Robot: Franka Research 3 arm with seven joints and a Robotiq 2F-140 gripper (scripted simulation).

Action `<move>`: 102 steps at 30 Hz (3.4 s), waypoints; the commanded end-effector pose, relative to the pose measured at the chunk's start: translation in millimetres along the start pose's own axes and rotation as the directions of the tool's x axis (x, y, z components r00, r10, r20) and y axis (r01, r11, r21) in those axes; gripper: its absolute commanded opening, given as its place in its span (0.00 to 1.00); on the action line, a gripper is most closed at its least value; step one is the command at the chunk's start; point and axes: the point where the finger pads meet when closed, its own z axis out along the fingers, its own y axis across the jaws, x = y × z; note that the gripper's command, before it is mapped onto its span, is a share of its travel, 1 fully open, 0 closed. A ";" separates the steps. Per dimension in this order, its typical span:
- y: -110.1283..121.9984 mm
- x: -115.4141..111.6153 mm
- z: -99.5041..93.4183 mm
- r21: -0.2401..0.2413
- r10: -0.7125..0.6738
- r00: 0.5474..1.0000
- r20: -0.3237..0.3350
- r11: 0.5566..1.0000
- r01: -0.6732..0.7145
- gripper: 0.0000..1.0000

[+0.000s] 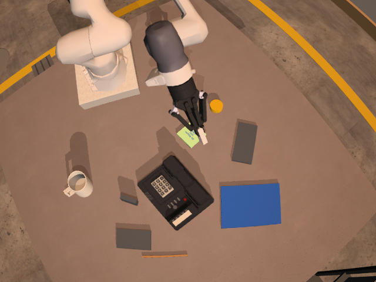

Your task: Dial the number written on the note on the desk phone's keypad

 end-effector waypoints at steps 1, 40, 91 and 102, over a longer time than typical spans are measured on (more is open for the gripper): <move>-41.6 -20.1 9.3 -0.030 -0.073 0.990 0.118 0.997 0.077 0.00; -161.0 -14.0 52.6 -0.030 -0.073 0.990 0.118 0.997 0.077 0.00; -161.7 21.1 118.0 -0.030 -0.073 0.990 0.118 0.997 0.077 0.00; -161.7 21.6 118.9 -0.030 -0.073 0.990 0.118 0.997 0.077 0.00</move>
